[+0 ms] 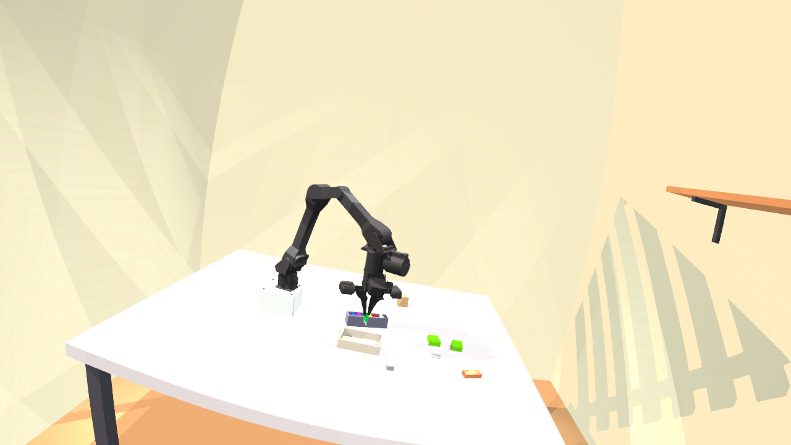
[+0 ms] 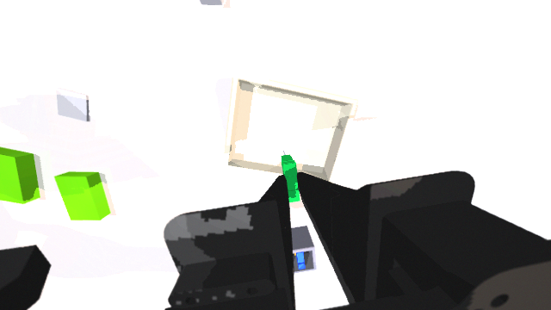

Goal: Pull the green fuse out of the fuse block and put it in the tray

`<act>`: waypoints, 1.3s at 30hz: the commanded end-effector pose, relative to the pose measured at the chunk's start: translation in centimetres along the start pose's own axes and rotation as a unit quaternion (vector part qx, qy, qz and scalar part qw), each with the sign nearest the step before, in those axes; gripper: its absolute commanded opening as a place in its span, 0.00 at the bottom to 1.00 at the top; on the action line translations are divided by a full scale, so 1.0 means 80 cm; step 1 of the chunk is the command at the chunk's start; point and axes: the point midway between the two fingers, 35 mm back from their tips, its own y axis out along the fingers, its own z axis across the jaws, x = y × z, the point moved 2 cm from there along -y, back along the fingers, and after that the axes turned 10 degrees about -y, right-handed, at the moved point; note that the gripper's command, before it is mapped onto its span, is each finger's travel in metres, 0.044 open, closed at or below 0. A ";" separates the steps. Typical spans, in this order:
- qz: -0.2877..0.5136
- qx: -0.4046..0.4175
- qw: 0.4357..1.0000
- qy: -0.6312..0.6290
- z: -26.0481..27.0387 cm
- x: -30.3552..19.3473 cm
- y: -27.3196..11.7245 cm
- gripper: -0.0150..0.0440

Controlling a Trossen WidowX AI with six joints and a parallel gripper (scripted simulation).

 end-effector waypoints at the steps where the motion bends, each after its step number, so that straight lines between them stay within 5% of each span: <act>1: 0.001 -0.002 1.000 -0.001 -0.016 0.021 0.002 0.25; 39: 0.001 -0.002 1.000 -0.001 -0.017 0.022 0.052 0.25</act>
